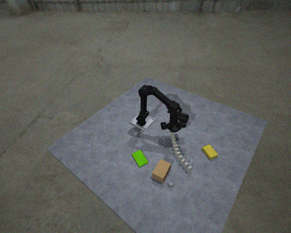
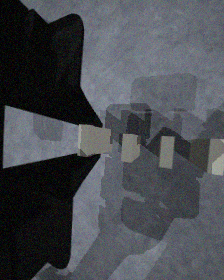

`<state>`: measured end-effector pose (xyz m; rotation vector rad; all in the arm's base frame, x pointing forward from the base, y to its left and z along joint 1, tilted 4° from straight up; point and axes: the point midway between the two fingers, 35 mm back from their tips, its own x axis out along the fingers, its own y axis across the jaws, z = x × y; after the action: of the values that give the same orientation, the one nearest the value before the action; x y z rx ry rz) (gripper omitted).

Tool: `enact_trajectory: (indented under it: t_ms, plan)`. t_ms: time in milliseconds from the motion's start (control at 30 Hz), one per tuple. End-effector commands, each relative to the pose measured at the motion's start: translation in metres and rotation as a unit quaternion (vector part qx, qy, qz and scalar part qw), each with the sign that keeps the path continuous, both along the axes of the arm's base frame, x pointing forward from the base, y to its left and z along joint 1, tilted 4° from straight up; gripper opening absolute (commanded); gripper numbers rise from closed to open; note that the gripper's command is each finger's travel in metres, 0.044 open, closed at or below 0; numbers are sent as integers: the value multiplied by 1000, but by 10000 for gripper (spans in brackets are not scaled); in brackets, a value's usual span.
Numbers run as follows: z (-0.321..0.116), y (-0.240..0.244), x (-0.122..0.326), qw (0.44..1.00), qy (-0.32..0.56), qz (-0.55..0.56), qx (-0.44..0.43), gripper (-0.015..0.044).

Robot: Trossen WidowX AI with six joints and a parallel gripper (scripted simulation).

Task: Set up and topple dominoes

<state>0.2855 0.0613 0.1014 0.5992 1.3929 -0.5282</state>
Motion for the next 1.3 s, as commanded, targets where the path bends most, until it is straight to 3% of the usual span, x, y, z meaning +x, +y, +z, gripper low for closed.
enact_trajectory:
  t_ms: [0, 433, 867, 1000, 1267]
  plan:
    - [-18, 0, -3, 1000, 5, 0, 0, 107]
    - [-21, -1, -3, 1000, 5, 0, 0, 107]
    - [-21, -1, -3, 1000, 5, 0, 0, 440]
    - [-13, 0, -2, 1000, 5, 0, 0, 440]
    - [90, -1, -10, 1000, 5, -1, -1, 440]
